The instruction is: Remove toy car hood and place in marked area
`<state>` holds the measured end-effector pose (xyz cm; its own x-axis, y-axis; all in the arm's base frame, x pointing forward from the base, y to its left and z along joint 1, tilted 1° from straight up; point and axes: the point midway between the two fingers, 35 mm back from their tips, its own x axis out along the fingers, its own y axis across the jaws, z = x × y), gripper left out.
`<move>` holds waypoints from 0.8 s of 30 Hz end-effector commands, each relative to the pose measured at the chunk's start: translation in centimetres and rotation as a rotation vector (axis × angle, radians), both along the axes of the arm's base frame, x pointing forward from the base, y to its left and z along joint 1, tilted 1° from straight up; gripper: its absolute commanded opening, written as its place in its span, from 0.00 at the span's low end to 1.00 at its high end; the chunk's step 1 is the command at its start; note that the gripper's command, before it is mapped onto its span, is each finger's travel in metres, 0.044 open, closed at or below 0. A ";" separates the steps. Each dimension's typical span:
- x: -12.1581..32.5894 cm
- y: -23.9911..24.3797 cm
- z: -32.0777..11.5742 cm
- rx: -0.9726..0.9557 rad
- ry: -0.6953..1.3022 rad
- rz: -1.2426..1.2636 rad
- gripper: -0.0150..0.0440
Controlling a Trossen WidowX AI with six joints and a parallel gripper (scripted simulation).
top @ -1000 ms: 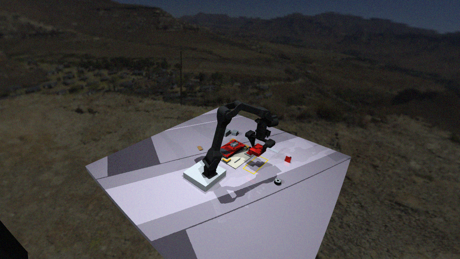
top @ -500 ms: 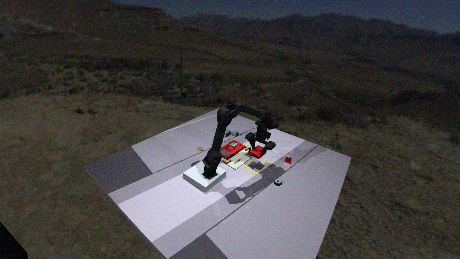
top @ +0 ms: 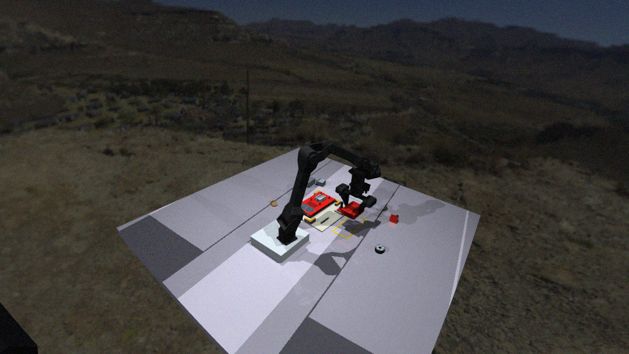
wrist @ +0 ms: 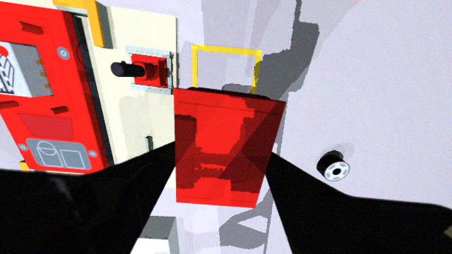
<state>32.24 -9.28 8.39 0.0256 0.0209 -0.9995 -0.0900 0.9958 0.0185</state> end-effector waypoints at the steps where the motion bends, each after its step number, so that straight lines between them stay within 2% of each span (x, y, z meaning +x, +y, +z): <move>1: -0.1 0.0 -0.5 -0.001 0.004 0.004 0.25; 24: -0.1 0.0 -2.7 -0.001 0.004 0.004 0.25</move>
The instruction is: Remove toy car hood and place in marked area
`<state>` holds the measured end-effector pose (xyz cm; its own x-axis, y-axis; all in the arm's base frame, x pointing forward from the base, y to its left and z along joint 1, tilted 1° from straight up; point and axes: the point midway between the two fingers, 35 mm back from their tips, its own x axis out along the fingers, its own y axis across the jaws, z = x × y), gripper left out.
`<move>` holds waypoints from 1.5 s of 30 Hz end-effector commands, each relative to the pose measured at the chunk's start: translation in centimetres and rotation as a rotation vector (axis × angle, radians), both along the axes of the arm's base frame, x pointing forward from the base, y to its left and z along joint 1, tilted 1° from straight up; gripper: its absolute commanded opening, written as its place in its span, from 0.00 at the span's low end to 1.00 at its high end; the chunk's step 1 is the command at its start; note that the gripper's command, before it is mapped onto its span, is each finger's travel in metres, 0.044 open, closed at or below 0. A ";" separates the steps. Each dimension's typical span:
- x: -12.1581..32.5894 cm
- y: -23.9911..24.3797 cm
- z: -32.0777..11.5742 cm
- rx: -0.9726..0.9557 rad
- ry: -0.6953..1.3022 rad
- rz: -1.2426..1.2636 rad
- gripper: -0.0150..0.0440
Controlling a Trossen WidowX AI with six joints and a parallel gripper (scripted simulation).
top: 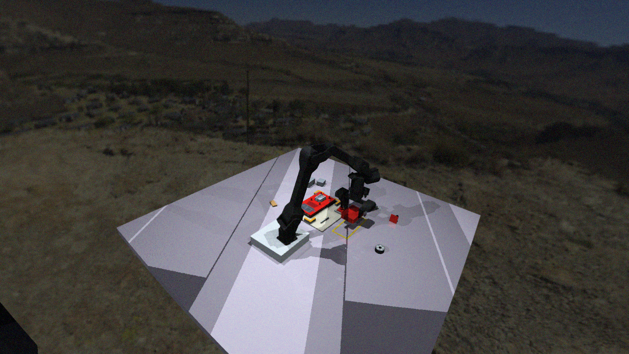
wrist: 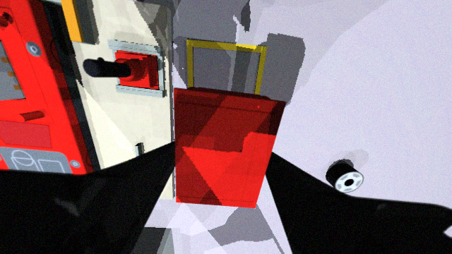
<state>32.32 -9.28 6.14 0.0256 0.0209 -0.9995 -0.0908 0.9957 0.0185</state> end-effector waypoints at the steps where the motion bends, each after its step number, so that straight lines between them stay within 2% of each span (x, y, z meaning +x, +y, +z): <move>1: -0.1 0.0 -0.5 -0.001 0.004 0.003 0.25; 45: -0.3 0.2 -3.7 -0.001 0.004 0.003 0.25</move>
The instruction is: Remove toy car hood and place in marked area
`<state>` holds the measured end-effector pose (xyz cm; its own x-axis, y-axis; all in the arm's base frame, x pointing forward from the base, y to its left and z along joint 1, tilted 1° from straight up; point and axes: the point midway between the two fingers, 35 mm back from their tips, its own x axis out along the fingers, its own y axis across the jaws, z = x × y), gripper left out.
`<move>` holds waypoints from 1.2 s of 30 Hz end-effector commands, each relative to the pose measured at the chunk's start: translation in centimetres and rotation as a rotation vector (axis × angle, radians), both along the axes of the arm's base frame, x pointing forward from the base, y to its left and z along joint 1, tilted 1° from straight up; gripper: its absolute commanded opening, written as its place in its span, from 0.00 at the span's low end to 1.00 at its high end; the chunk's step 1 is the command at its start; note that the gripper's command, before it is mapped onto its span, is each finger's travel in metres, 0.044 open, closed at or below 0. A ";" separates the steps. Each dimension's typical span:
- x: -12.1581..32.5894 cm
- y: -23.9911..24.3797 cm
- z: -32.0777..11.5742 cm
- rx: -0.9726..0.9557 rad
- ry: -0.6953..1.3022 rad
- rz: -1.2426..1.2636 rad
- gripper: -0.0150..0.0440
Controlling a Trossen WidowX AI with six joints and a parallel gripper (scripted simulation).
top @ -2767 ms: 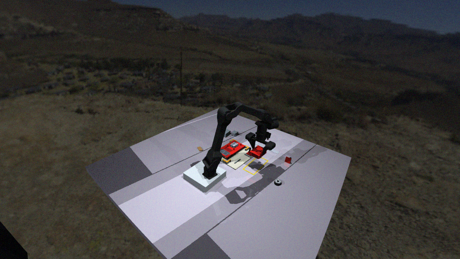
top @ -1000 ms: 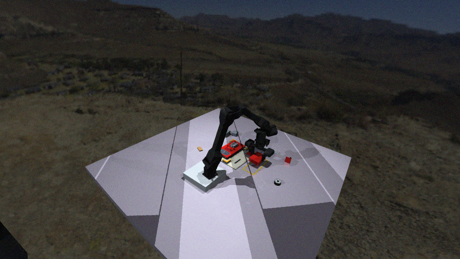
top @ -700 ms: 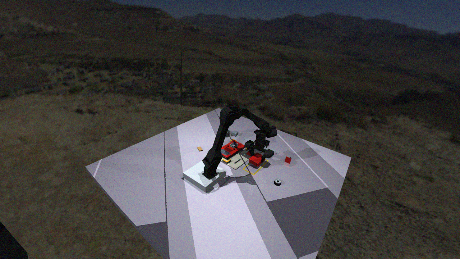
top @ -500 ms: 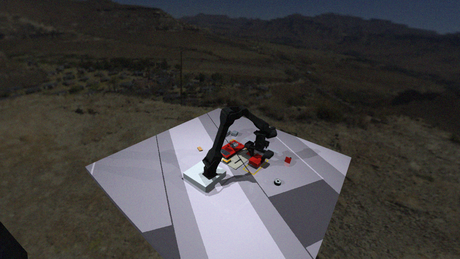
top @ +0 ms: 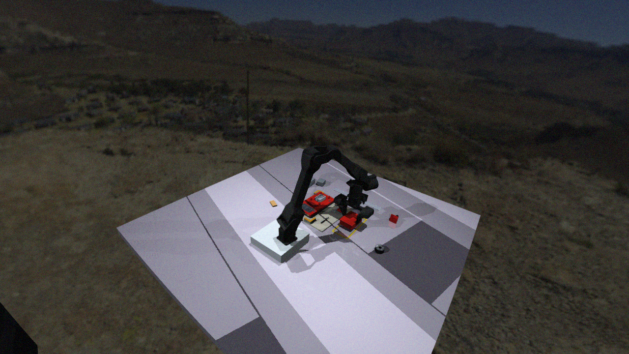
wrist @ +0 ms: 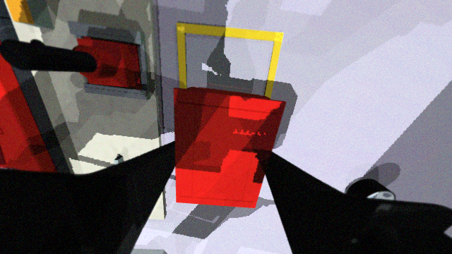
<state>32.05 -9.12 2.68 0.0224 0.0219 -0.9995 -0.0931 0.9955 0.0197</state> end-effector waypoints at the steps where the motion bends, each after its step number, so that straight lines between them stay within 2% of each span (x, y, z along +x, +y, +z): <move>1: 0.0 0.0 -0.3 -0.002 0.001 0.001 0.25; 34: 0.0 0.0 -1.9 -0.002 0.001 0.001 0.25; 36: 0.0 0.0 -1.6 0.000 0.000 0.001 0.34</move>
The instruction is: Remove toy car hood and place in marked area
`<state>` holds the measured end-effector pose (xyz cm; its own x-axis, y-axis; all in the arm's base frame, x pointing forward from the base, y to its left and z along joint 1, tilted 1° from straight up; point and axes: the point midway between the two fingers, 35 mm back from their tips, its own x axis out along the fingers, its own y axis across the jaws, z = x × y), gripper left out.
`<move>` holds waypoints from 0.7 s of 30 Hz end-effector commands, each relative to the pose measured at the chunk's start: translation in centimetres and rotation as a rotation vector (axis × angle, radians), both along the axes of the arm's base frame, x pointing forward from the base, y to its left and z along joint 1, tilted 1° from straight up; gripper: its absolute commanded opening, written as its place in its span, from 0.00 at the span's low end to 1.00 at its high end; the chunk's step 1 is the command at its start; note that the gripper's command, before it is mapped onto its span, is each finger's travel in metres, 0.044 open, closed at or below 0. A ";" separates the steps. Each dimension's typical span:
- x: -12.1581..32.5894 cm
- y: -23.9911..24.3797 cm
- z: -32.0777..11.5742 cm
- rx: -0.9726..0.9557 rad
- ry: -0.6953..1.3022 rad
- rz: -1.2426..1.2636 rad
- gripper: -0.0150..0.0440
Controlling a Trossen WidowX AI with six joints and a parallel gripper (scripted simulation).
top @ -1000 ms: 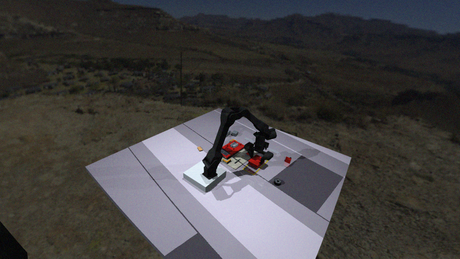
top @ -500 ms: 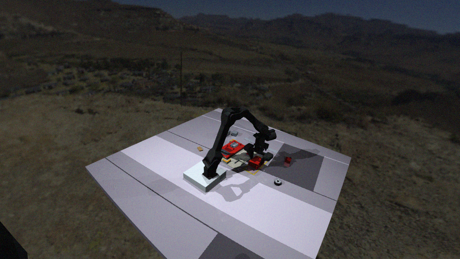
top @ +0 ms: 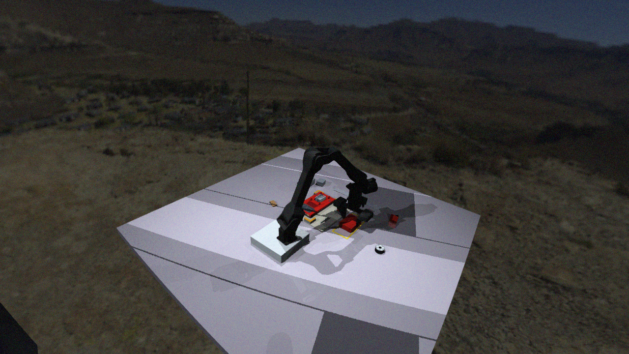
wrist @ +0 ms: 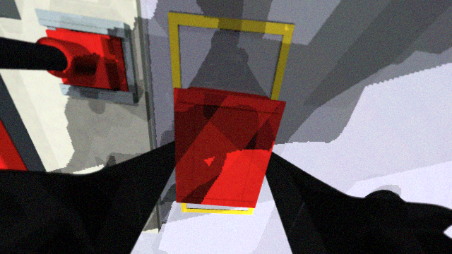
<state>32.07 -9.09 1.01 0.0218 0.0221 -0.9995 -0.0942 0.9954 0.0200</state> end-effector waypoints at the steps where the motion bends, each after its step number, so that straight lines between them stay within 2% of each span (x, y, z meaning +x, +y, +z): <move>1: 0.0 0.0 0.0 0.000 -0.001 0.000 0.39; 15: 0.1 0.0 0.3 0.000 -0.001 0.000 1.00; 21: 0.0 -0.1 6.2 -0.004 0.001 0.000 1.00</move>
